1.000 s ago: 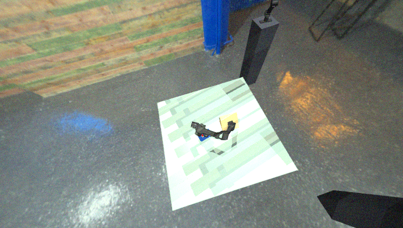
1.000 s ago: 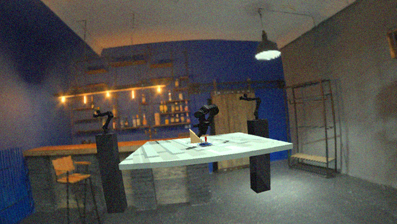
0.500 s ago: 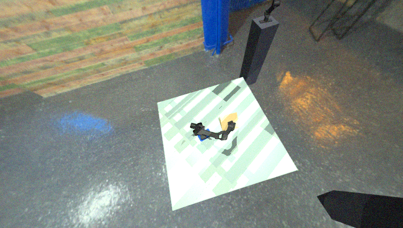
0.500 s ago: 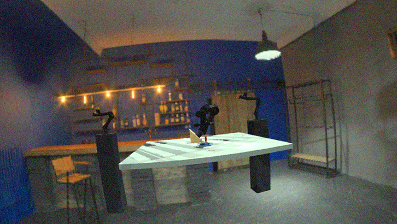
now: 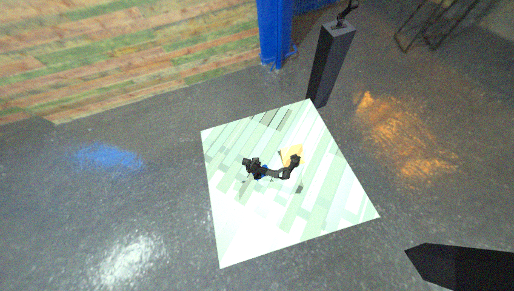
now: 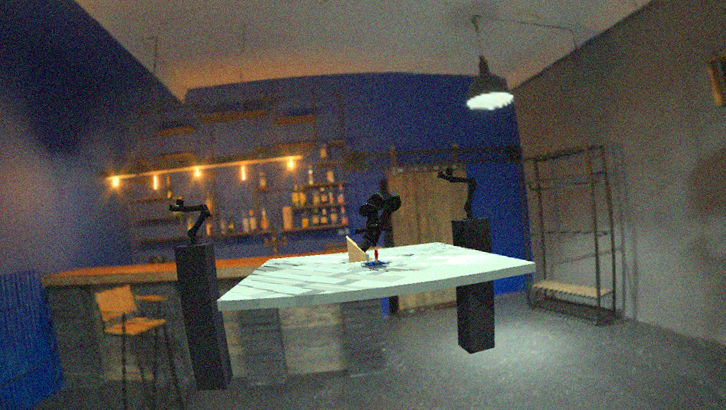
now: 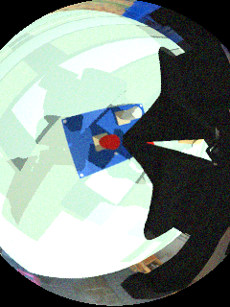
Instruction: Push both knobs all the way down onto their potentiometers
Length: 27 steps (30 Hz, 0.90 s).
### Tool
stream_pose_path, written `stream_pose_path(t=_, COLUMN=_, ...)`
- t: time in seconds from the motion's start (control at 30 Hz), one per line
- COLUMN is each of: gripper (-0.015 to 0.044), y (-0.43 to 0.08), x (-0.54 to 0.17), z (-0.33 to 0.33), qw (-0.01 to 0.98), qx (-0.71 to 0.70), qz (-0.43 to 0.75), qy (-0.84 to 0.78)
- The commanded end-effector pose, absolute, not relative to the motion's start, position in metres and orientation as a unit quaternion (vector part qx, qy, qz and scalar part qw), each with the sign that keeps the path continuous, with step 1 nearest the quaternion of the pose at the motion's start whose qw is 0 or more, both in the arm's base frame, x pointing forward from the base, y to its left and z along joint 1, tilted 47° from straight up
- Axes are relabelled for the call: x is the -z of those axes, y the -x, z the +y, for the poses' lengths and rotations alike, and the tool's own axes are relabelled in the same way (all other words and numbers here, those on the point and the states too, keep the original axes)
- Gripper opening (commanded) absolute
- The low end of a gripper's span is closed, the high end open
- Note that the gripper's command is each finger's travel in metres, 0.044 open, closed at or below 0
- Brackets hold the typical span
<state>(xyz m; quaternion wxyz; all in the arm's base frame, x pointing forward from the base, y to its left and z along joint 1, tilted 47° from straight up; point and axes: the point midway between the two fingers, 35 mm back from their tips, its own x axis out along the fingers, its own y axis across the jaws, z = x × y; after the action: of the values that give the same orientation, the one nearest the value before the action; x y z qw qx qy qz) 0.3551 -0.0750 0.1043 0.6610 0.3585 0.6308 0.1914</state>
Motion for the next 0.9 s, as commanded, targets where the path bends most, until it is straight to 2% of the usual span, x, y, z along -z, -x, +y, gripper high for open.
stream_pose_path(t=0.0, gripper=0.0000, y=-0.355, x=-0.099, z=-0.067, qw=0.657, qx=-0.191, qz=0.633, qy=-0.362)
stream_pose_path(t=0.87, gripper=0.0000, y=-0.357, x=-0.085, z=-0.053, qw=0.657, qx=-0.192, qz=0.633, qy=-0.362)
